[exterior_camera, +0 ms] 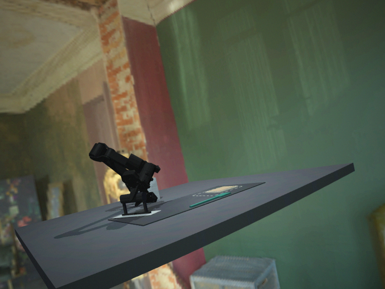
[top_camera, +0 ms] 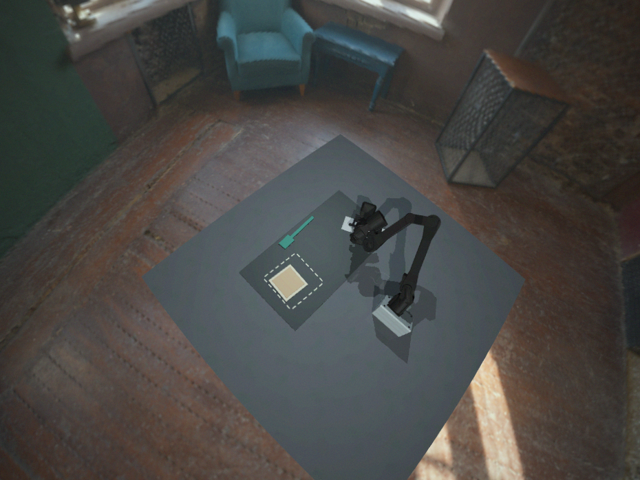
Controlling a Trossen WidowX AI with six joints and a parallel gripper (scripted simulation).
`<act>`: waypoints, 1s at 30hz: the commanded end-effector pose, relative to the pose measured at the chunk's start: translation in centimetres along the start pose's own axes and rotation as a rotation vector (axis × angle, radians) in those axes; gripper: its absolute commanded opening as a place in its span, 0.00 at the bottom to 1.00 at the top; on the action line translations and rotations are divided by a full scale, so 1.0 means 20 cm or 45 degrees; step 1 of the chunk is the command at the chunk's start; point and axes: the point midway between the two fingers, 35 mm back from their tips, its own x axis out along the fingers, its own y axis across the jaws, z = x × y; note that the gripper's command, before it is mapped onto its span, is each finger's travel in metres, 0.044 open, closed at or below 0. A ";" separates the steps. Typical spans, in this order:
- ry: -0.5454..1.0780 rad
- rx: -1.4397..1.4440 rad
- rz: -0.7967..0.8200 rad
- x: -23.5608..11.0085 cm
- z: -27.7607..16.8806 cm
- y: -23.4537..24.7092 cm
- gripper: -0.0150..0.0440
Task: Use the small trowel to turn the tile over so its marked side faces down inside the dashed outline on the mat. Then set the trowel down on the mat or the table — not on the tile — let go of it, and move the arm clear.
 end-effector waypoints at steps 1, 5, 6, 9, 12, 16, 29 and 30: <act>0.008 0.014 0.008 0.00 -0.01 0.01 0.61; 0.008 0.014 0.008 0.00 -0.01 0.01 0.76; 0.008 0.014 0.008 0.00 -0.01 0.01 0.76; 0.008 0.014 0.008 0.00 -0.01 0.01 0.76; 0.008 0.014 0.008 0.00 -0.01 0.01 0.76; 0.012 0.014 0.002 -0.03 -0.01 0.01 0.76; 0.055 0.013 -0.023 -0.23 0.00 0.07 0.76; 0.071 0.013 -0.023 -0.28 0.01 0.10 0.76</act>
